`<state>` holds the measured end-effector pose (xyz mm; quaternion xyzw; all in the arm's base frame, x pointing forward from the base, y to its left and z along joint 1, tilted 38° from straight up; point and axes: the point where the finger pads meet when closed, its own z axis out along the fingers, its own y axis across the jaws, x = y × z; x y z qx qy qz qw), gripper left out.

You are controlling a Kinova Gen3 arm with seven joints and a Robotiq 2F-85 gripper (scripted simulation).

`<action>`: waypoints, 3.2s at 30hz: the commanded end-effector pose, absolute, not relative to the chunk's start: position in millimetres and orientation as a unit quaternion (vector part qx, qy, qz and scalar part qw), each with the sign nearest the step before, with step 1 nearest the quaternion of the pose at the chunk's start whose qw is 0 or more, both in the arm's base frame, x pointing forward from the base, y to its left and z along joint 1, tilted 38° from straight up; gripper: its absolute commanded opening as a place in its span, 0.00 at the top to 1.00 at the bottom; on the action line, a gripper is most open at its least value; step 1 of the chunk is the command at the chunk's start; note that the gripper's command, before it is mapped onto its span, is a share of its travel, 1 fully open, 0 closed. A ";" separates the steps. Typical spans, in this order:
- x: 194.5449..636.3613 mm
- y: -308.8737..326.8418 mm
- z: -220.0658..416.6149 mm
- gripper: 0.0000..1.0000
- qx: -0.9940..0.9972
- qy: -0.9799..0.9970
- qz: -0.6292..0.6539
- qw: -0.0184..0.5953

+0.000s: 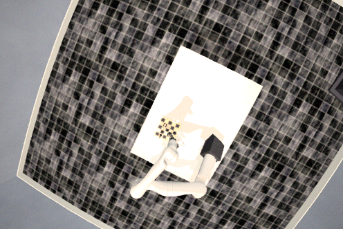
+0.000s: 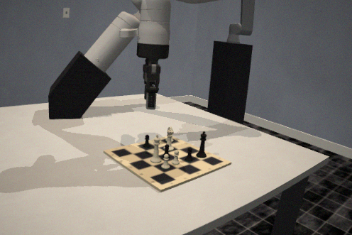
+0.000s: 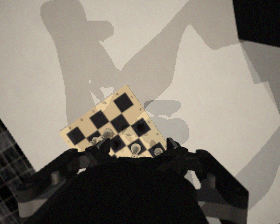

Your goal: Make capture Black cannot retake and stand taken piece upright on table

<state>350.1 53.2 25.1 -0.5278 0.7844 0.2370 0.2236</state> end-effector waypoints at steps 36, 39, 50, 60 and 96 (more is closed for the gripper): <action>350.7 56.7 20.9 0.66 -0.602 0.729 0.214 0.246; 350.7 56.7 20.9 0.66 -0.602 0.729 0.214 0.246; 350.7 56.7 20.9 0.66 -0.602 0.729 0.214 0.246; 350.7 56.8 20.9 0.66 -0.602 0.729 0.214 0.246; 353.2 77.2 -6.6 0.66 -0.603 0.728 0.213 0.247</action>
